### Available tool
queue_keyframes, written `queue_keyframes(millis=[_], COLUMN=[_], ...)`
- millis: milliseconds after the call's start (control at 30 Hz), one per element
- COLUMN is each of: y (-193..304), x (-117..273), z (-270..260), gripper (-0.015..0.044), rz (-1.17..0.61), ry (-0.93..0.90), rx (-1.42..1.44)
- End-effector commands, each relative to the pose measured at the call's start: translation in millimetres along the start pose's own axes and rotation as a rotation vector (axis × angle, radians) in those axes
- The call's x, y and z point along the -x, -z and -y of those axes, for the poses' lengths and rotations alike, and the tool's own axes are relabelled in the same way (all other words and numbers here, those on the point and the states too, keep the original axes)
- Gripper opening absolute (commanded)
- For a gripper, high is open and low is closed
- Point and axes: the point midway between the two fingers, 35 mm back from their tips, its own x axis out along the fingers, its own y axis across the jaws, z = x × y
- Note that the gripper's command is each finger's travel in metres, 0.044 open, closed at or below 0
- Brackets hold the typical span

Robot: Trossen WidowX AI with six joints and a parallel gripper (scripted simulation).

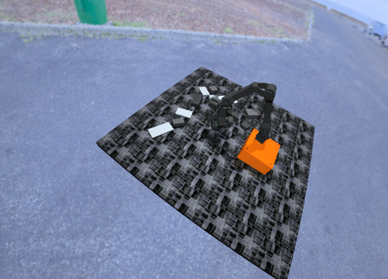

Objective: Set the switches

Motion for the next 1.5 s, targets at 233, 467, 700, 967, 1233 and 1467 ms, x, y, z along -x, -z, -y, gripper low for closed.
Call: queue_keyframes(millis=[233,467,700,967,1233,1467], y=[-1,-1,-1,-3,-3,-3], x=[50,50,104,127,127,127], z=[1,1,2,0,0,0], gripper=[0.044,0.044,0.0309,0.0099,0.0,0.0], rz=[-0.011,-0.011,-0.007,-0.005,-0.005,-0.005], ry=[-0.003,-0.003,-0.004,-0.005,-0.005,-0.005], rx=[-0.004,-0.004,-0.001,0.0,0.0,0.0])
